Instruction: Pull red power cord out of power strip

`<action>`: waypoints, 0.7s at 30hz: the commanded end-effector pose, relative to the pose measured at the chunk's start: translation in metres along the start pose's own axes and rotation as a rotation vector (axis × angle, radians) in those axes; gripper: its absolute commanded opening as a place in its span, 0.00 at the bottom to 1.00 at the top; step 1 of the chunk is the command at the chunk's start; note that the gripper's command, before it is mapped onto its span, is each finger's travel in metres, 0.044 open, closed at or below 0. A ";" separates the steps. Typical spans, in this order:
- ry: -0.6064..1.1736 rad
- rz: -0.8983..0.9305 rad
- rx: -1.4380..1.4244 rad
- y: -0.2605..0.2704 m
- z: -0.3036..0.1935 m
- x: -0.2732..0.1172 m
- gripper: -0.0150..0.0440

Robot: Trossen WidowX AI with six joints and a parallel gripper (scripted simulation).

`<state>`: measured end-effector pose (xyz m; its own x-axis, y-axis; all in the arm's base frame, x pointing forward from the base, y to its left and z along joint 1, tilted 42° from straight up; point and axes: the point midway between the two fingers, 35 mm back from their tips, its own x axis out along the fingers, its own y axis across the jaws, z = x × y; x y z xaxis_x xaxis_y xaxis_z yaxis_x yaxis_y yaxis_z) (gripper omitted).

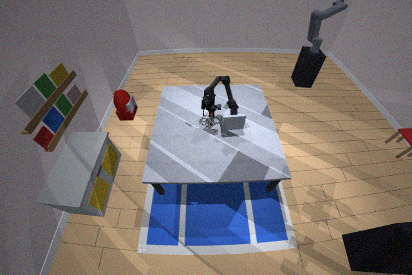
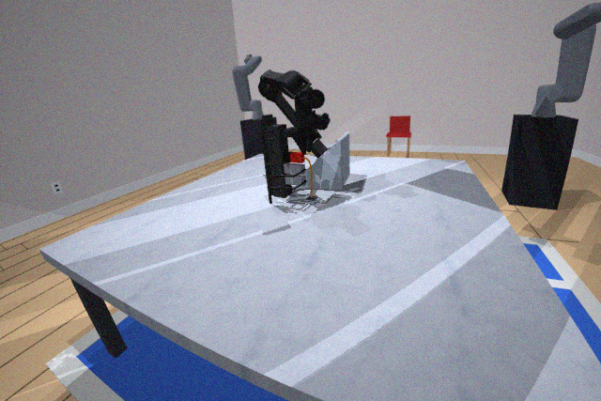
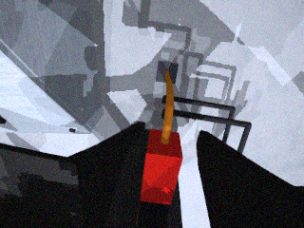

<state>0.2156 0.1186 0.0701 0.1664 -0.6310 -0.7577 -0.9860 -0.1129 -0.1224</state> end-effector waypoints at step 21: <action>0.006 -0.002 -0.006 0.001 -0.030 0.003 0.53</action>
<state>0.2151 0.0962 0.0879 0.1660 -0.6329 -0.7562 -0.9861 -0.1131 -0.1218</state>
